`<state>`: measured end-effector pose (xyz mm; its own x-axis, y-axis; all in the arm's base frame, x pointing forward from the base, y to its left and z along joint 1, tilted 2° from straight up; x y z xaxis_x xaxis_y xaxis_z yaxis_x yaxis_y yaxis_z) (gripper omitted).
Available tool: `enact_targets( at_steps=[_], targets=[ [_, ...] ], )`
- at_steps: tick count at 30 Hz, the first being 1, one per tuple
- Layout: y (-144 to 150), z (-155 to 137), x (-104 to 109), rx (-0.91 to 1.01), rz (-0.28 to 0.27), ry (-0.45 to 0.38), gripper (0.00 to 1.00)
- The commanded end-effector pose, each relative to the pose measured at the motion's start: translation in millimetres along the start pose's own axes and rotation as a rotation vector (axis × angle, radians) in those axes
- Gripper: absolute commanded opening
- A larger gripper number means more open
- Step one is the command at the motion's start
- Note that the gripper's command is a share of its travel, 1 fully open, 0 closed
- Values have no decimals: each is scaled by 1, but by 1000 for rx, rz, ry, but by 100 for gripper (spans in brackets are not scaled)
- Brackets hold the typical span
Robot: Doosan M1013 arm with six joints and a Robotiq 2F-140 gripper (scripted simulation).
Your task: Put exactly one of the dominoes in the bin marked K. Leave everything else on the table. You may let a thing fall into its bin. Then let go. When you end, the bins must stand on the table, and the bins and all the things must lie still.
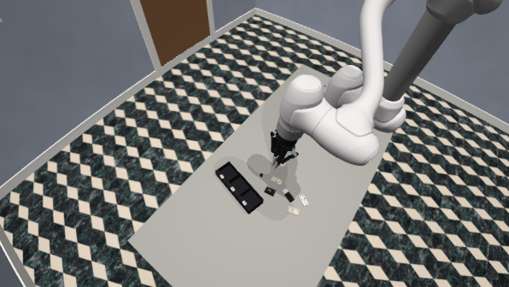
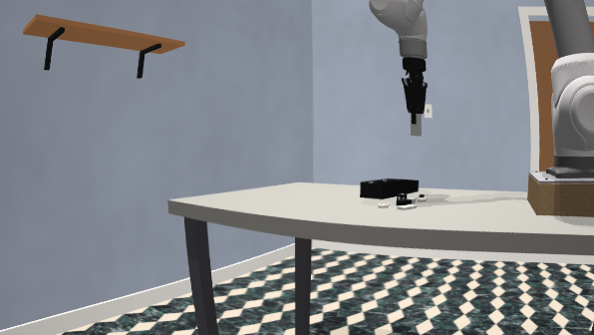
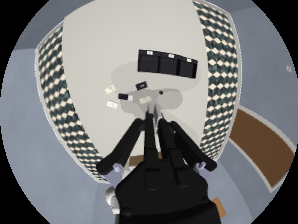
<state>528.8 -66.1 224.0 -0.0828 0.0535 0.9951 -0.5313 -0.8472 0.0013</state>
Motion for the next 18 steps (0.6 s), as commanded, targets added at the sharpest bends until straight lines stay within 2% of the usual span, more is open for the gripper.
enact_targets(
  at_steps=[1,5,15,18],
  targets=[
    [-15,2,0,108,20,-35,5],
    [-41,2,1,282,48,-76,5],
    [-41,2,1,282,48,-76,5],
    [-26,17,-11,132,42,-80,5]
  ],
)
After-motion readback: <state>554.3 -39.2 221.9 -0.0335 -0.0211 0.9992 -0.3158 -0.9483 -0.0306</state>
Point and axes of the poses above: the point where the finger pads meet when closed, its own x axis back along the fingers, its own y axis across the jaws, z = x × y, the point moved 8 cm from there along x, back along the fingers, and after that the axes turned 13 degrees about -x, right-handed, at the moved point
